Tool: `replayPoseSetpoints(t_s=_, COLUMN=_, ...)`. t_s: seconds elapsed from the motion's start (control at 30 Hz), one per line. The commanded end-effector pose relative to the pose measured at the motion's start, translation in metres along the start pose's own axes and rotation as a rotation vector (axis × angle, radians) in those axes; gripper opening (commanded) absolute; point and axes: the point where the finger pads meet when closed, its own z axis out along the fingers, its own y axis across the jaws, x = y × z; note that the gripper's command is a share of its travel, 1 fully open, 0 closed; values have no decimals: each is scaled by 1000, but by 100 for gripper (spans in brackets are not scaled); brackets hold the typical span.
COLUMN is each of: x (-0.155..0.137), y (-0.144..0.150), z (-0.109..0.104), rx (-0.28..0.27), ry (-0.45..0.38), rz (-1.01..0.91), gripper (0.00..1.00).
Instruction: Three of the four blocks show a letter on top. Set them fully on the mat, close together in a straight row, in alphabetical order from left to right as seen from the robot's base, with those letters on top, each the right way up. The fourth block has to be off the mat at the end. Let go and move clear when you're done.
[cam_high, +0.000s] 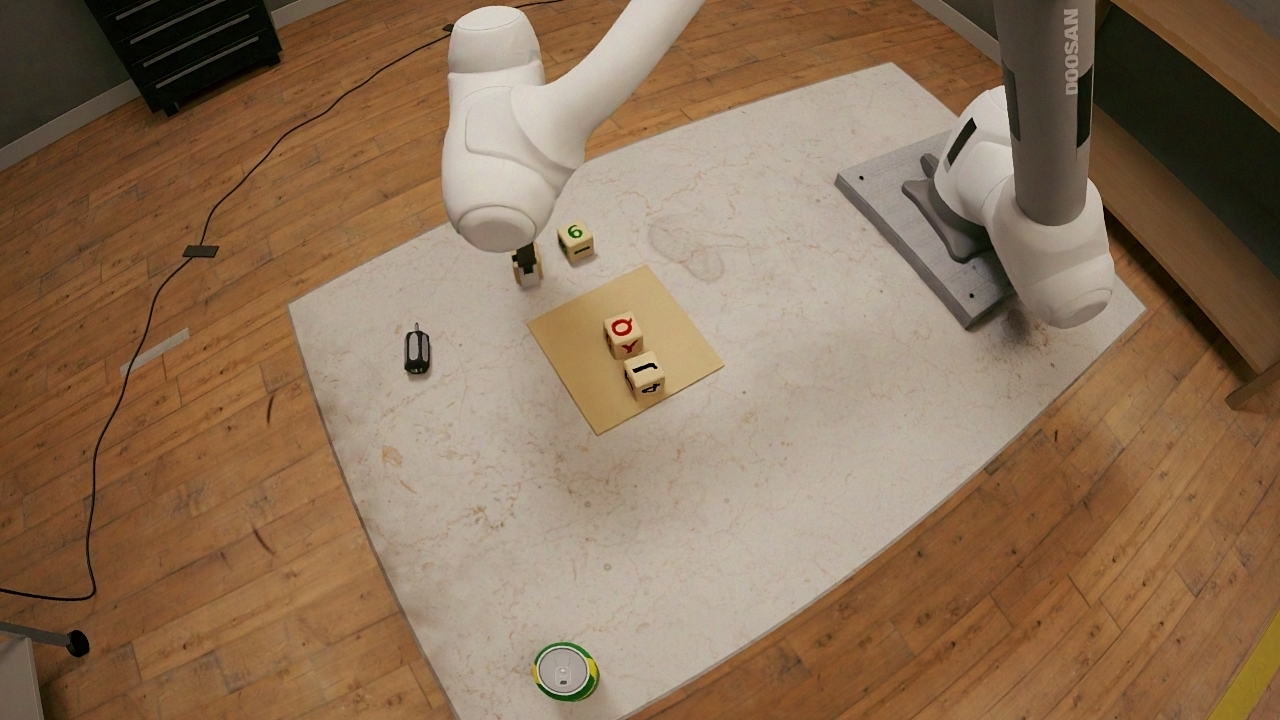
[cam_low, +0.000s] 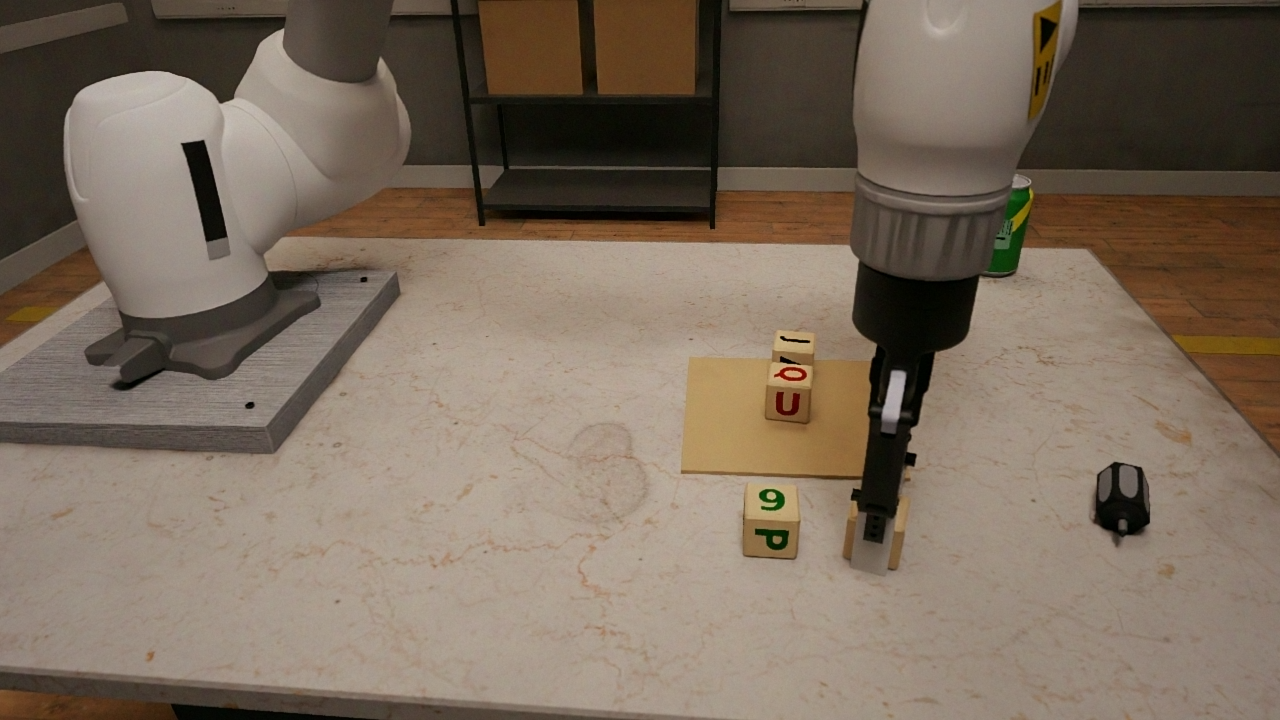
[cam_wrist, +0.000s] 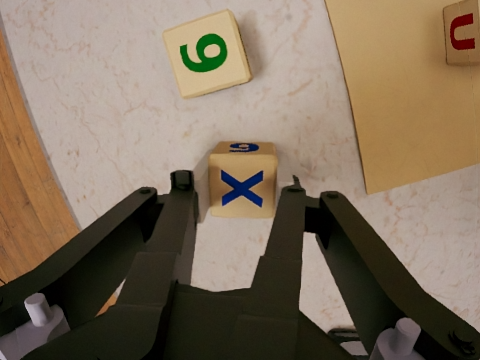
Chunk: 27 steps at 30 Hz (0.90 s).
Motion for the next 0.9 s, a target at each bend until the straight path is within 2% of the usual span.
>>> replayPoseSetpoints(t_s=0.0, x=0, y=0, z=-1, rx=0, ry=-1, rz=0, gripper=31)
replayPoseSetpoints(t_s=0.63, x=0, y=0, z=-2, rx=0, ry=-1, rz=0, gripper=31)
replayPoseSetpoints(t_s=0.73, x=0, y=0, z=-10, rx=0, ry=-1, rz=0, gripper=31)
replayPoseSetpoints(t_s=0.87, x=0, y=0, z=-33, rx=0, ry=-1, rz=0, gripper=31)
